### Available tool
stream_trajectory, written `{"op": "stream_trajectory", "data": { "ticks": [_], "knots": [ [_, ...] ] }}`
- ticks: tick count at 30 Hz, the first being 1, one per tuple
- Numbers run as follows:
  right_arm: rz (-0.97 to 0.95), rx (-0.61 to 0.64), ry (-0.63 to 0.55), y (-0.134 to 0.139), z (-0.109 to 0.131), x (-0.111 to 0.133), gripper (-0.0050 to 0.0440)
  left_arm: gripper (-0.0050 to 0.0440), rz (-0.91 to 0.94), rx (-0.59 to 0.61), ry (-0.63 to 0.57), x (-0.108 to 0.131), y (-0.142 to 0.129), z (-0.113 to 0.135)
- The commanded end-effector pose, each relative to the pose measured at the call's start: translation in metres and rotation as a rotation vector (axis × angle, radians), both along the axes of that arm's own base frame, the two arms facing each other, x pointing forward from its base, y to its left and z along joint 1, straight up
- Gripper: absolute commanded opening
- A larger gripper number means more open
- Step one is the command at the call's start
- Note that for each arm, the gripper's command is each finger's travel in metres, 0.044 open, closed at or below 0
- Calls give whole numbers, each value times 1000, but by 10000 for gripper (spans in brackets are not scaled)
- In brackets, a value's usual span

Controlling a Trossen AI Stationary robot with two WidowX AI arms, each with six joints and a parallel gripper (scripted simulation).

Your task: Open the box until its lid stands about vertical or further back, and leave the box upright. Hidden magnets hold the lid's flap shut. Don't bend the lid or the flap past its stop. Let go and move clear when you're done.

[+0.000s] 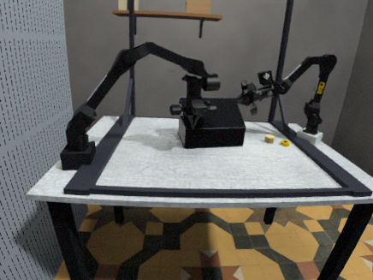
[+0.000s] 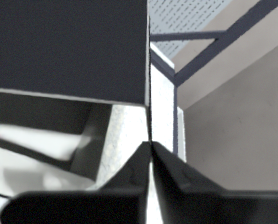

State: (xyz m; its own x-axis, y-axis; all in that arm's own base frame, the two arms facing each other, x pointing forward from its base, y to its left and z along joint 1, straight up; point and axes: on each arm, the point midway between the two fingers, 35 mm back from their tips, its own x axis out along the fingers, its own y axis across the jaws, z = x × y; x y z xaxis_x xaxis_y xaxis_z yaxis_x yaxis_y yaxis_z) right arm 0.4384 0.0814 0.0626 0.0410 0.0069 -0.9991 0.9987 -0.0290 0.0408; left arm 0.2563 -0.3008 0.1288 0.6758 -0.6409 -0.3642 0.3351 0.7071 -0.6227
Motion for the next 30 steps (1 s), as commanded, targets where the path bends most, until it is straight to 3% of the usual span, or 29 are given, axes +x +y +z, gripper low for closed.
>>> {"op": "stream_trajectory", "data": {
  "ticks": [1,30],
  "knots": [
    [0,0,6,0,-2,-1,-50,4,-12,-35,-30,1,-3,21],
    [0,0,6,0,-2,-1,-50,4,-10,-33,-32,11,17,47]
  ]
}}
